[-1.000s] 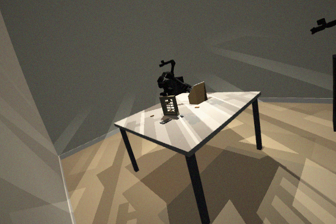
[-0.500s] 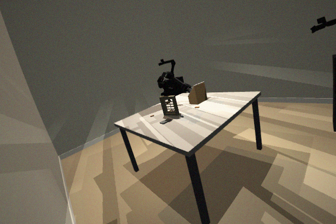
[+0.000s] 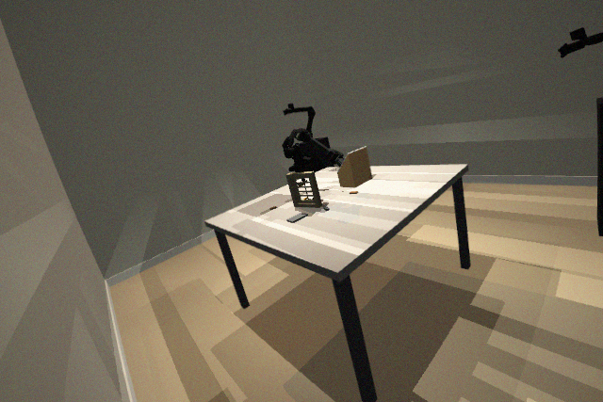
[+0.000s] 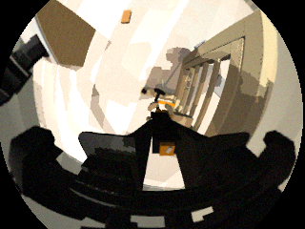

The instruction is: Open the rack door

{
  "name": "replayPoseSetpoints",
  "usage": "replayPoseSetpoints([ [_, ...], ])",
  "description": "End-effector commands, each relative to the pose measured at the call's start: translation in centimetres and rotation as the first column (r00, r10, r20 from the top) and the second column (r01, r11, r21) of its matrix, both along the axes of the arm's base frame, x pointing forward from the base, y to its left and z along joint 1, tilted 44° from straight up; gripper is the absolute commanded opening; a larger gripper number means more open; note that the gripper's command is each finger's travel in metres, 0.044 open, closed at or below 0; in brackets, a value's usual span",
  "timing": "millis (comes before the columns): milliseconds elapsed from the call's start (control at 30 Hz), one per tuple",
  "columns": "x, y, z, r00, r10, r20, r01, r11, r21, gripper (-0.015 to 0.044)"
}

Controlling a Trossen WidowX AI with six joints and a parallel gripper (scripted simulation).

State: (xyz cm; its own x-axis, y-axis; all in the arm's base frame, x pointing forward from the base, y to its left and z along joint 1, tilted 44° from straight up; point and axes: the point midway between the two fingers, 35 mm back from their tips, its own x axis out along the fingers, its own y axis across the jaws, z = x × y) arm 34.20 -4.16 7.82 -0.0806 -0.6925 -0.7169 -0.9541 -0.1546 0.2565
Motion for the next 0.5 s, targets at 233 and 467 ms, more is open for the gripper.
replayPoseSetpoints([
  [233,-0.41,0.12,-0.2,0.994,-0.08,0.074,0.08,0.997,-0.002,0.0012],
  [467,-0.92,0.27,-0.29,0.969,-0.179,0.172,0.182,0.983,0.0,0.0012],
])
